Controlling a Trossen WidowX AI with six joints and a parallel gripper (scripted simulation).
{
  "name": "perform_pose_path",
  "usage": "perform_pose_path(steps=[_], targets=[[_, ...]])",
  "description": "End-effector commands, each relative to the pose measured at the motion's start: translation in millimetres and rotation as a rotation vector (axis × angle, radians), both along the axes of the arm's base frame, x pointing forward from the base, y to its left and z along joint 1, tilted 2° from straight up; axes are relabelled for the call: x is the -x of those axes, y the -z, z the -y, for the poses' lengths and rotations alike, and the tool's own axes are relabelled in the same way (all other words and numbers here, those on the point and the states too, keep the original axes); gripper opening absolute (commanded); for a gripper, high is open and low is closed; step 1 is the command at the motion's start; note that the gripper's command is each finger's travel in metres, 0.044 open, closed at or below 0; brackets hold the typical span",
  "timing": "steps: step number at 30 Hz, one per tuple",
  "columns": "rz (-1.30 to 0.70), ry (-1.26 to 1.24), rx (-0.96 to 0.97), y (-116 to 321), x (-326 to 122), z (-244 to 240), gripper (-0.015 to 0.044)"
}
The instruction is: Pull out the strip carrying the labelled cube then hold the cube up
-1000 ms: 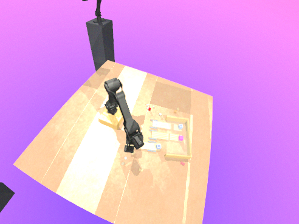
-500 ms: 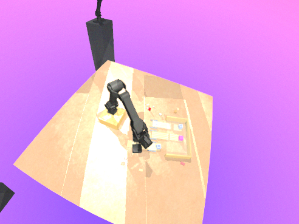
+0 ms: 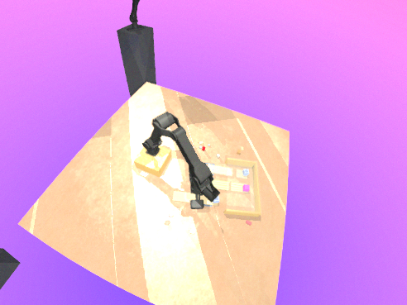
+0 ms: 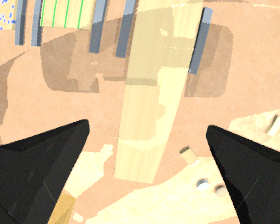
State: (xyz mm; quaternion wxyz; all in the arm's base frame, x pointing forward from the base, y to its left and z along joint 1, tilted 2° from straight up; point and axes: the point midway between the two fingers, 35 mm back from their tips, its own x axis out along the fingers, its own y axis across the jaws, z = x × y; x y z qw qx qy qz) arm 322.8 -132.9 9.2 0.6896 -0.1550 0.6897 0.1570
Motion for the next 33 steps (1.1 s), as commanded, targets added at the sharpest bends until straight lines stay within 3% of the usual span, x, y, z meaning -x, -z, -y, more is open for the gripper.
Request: perform_pose_path(steps=[1,33], targets=[[0.007,0.003,-0.002,-3.0,-15.1,-4.3,0.0440],[0.016,0.003,-0.004,-20.3,-108.2,-30.7,0.0440]])
